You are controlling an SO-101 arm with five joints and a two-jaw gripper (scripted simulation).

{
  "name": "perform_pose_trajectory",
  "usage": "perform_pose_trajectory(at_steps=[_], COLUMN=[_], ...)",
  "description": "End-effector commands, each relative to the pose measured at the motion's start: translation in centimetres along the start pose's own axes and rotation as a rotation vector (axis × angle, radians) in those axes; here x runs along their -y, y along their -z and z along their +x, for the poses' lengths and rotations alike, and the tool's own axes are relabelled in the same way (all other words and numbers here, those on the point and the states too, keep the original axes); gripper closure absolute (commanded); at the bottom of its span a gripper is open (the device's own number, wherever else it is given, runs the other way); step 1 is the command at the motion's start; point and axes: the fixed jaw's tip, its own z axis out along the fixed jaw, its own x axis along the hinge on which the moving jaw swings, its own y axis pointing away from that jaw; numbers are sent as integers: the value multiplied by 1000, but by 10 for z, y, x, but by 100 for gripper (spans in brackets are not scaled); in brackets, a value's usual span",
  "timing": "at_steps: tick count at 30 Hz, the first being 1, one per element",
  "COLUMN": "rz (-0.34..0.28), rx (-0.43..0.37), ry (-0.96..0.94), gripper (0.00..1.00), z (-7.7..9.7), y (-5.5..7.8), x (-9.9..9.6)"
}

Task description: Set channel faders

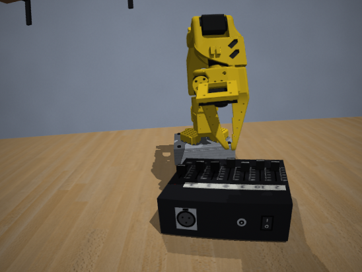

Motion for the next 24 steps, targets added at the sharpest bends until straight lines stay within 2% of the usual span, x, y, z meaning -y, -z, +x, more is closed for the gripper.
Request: perform_pose_trajectory(at_steps=[1, 24], rz=[3, 19], rx=[-27, -111], ry=[2, 36], gripper=[100, 100], z=[3, 1], y=[-4, -5], x=[-2, -2])
